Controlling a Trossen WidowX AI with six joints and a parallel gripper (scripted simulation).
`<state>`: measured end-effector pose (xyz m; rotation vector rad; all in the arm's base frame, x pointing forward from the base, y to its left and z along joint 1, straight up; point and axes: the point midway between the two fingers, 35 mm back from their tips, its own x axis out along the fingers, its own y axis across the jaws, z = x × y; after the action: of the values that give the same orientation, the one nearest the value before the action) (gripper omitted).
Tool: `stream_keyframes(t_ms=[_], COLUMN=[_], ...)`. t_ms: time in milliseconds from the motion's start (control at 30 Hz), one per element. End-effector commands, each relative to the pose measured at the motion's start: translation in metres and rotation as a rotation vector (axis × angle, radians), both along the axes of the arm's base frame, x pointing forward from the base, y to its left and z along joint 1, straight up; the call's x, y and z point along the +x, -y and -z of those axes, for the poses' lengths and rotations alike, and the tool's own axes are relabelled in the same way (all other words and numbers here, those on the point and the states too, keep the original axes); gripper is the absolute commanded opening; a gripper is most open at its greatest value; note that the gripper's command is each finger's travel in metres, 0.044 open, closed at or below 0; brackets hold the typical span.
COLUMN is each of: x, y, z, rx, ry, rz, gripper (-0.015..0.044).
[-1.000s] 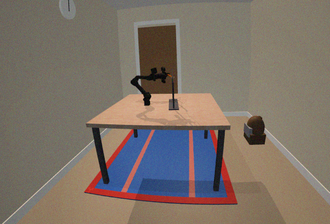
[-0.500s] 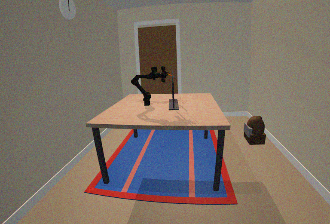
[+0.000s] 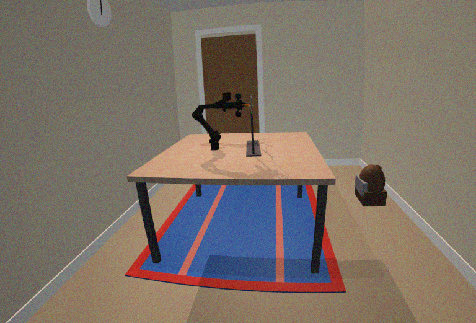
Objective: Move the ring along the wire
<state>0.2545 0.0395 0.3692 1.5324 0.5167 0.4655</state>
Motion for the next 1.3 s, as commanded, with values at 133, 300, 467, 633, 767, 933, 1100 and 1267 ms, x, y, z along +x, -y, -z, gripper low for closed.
stream_keyframes(t_ms=[133, 300, 467, 633, 767, 933, 1100, 1267], x=[-0.001, 0.0, 0.0, 0.0, 0.0, 0.0, 0.0, 0.0], y=[0.0, 0.0, 0.0, 0.001, 0.001, 0.002, 0.003, 0.004], z=[0.002, 0.004, 0.006, 0.009, 0.011, 0.013, 0.015, 0.017], rx=[-0.122, -0.196, -0.269, -0.345, -0.406, -0.482, -0.558, -0.634], ry=[0.014, 0.018, 0.023, 0.027, 0.03, 0.034, 0.037, 0.041], rz=[-0.003, -0.002, -0.001, 0.001, 0.002, 0.004, 0.007, 0.01], gripper=[-0.015, -0.015, -0.015, -0.015, -0.015, -0.015, -0.015, -0.015])
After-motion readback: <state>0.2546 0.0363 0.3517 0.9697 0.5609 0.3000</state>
